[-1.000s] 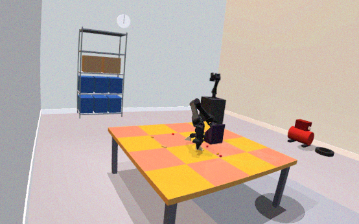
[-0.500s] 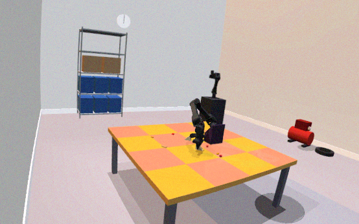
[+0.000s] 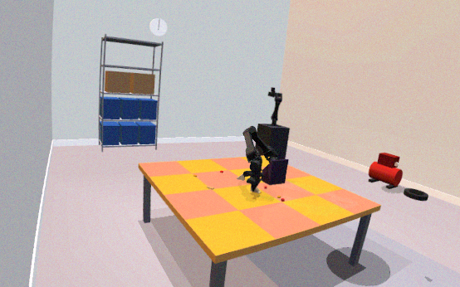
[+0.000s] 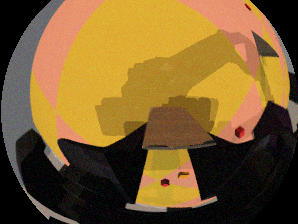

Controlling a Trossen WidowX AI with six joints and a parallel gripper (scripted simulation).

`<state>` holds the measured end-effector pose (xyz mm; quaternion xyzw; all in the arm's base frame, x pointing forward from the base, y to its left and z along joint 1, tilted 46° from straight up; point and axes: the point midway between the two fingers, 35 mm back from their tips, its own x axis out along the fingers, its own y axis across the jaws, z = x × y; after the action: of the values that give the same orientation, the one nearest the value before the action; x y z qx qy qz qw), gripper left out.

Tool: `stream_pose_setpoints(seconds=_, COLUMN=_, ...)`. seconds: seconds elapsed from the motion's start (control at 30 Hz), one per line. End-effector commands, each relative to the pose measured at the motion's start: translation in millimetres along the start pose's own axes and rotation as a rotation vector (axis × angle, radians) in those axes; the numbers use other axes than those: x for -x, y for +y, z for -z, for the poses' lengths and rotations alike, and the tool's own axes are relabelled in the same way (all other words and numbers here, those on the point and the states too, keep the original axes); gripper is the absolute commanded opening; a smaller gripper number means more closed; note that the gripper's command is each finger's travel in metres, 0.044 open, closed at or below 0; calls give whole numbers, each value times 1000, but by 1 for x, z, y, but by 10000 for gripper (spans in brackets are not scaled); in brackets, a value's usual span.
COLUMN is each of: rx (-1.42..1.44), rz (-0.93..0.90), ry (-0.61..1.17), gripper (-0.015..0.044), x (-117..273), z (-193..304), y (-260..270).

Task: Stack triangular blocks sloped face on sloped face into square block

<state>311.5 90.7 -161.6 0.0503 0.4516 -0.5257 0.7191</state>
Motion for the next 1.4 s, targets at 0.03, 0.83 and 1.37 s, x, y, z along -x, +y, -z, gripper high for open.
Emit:
stream_pose_setpoints(seconds=0.03, rx=-6, rz=1, ry=1, gripper=0, x=0, z=0, y=0)
stream_pose_setpoints(seconds=0.83, rx=0, rz=-1, ry=0, gripper=0, x=-4, z=0, y=0)
stream_pose_setpoints(seconds=1.37, rx=3, rz=-7, ry=0, gripper=0, x=-27, z=0, y=-1)
